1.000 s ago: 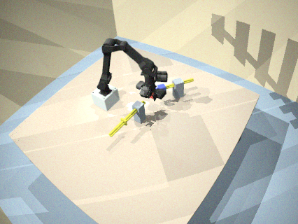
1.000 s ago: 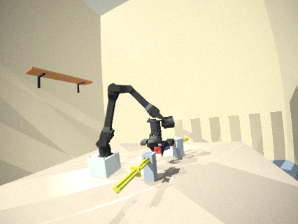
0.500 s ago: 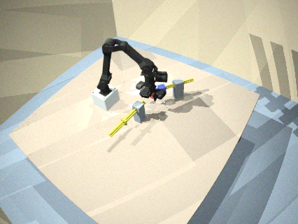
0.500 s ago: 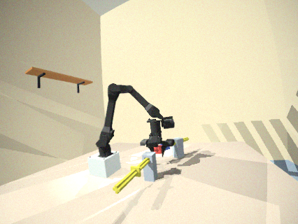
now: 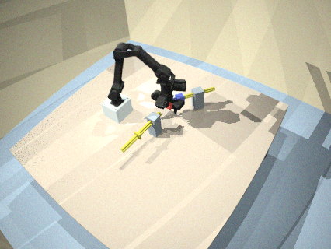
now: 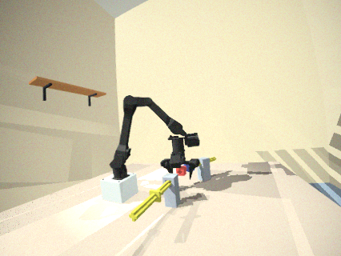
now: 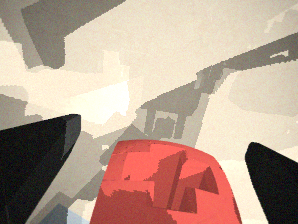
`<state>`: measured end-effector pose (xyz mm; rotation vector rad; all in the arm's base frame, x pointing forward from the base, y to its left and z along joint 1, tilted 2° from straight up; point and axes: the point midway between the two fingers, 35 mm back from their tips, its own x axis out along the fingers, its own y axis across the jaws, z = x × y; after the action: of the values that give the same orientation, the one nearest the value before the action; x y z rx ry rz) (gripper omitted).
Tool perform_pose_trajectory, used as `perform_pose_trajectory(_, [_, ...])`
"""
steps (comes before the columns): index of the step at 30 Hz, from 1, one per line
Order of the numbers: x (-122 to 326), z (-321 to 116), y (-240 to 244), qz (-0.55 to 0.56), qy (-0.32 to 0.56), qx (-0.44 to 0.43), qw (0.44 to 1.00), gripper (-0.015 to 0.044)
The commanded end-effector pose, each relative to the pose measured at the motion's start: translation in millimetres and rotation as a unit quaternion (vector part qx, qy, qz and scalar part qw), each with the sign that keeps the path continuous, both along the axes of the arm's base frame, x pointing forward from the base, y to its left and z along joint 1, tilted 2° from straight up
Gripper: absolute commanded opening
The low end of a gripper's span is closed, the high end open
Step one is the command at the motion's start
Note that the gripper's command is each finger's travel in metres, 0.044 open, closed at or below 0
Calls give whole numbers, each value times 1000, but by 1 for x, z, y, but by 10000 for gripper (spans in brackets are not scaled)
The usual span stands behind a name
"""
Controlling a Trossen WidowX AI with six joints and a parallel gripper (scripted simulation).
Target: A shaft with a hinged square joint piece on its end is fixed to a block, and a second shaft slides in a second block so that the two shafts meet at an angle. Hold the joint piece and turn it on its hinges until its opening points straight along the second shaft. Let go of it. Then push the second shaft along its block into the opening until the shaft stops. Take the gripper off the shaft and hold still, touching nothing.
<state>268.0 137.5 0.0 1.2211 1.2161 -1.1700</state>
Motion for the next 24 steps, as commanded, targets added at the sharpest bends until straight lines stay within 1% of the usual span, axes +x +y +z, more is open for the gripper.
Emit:
perform_pose_trajectory(1, [0,0,0,-1,0,-1,1000,440])
perform_pose_trajectory(3, [0,2,0,-2,0,-10,1000,440])
perform_pose_trajectory(9, [-1,24,4,-5,-4,-99,995,440])
perform_pose_trajectory(11, [-2,30,5,-4,-10,-117,993,440])
perform_pose_trajectory(18, [-1,31,5,-1,-11,-119,993,440])
perform_pose_trajectory(24, [1,46,6,90,-2,-110,990,440])
